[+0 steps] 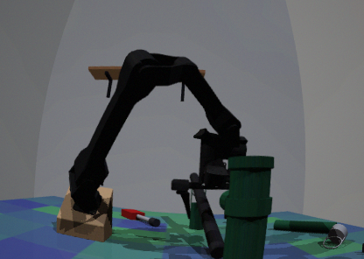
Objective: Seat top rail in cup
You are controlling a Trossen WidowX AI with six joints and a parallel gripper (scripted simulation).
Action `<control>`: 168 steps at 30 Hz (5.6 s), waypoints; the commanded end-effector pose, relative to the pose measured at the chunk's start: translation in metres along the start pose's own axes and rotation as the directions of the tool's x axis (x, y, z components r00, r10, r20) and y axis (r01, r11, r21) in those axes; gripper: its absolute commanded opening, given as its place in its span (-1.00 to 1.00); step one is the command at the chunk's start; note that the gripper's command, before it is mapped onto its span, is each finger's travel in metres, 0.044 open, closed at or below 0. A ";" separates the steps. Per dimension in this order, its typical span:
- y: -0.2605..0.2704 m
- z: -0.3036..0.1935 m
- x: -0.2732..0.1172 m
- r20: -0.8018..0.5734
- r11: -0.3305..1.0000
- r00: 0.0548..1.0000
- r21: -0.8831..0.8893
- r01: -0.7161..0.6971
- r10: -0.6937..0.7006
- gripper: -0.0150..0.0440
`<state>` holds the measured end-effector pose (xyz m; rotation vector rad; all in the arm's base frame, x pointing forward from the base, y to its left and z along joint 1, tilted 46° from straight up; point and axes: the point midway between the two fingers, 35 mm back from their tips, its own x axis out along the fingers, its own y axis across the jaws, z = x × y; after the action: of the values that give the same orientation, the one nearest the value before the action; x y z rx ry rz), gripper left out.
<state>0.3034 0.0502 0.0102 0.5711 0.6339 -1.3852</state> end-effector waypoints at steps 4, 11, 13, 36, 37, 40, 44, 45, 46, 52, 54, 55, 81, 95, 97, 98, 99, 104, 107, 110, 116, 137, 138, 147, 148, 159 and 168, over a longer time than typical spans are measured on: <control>-0.001 0.000 0.012 0.005 1.000 1.000 -0.007 0.002 -0.002 1.00; -0.001 0.000 0.023 0.005 1.000 1.000 -0.006 0.002 -0.002 1.00; -0.001 0.000 0.027 0.006 1.000 1.000 -0.006 0.002 -0.002 1.00; -0.002 0.001 0.042 0.008 1.000 1.000 -0.006 0.003 -0.002 0.26; -0.002 0.001 0.042 0.008 1.000 1.000 -0.006 0.003 -0.002 0.24; -0.002 0.001 0.042 0.008 1.000 1.000 -0.006 0.003 -0.002 0.17; -0.002 0.001 0.042 0.008 1.000 1.000 -0.006 0.003 -0.002 0.08; -0.002 0.001 0.042 0.008 1.000 1.000 -0.006 0.003 -0.002 0.06; -0.002 0.001 0.042 0.008 1.000 1.000 -0.006 0.003 -0.002 0.04; -0.002 0.002 0.039 0.008 1.000 1.000 -0.006 0.003 -0.002 -0.30; -0.001 0.002 0.037 0.008 1.000 1.000 -0.006 0.002 -0.002 -0.47; -0.001 0.002 0.036 0.008 1.000 1.000 -0.006 0.002 -0.002 -0.49; 0.006 0.027 -0.039 0.312 1.000 0.950 -0.023 0.006 0.002 -0.49; 0.004 0.025 -0.034 0.294 1.000 0.956 -0.019 0.014 -0.008 -0.49; 0.004 0.026 -0.034 0.294 1.000 0.956 -0.019 0.014 -0.008 -0.49; 0.005 0.026 -0.035 0.294 1.000 0.956 -0.019 0.014 -0.008 -0.49; 0.005 0.026 -0.035 0.294 1.000 0.956 -0.019 0.014 -0.008 -0.49; 0.006 0.026 -0.037 0.294 1.000 0.956 -0.019 0.014 -0.008 -0.49; 0.006 0.026 -0.038 0.294 1.000 0.956 -0.019 0.014 -0.008 -0.49; 0.007 0.027 -0.039 0.294 1.000 0.956 -0.019 0.014 -0.008 -0.49; 0.008 0.028 -0.041 0.294 1.000 0.956 -0.019 0.014 -0.008 -0.49; 0.007 0.049 -0.039 0.295 1.000 0.955 -0.021 0.022 -0.015 -0.49; 0.007 0.049 -0.039 0.295 1.000 0.955 -0.021 0.022 -0.015 -0.49; 0.007 0.049 -0.039 0.295 1.000 0.955 -0.021 0.022 -0.015 -0.49; 0.007 0.049 -0.039 0.295 1.000 0.955 -0.021 0.022 -0.015 -0.49; 0.007 0.049 -0.039 0.295 1.000 0.955 -0.021 0.022 -0.015 -0.49; 0.007 0.049 -0.039 0.295 1.000 0.955 -0.021 0.022 -0.015 -0.49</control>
<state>0.3098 0.0452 0.0661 0.3349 0.4247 -1.4536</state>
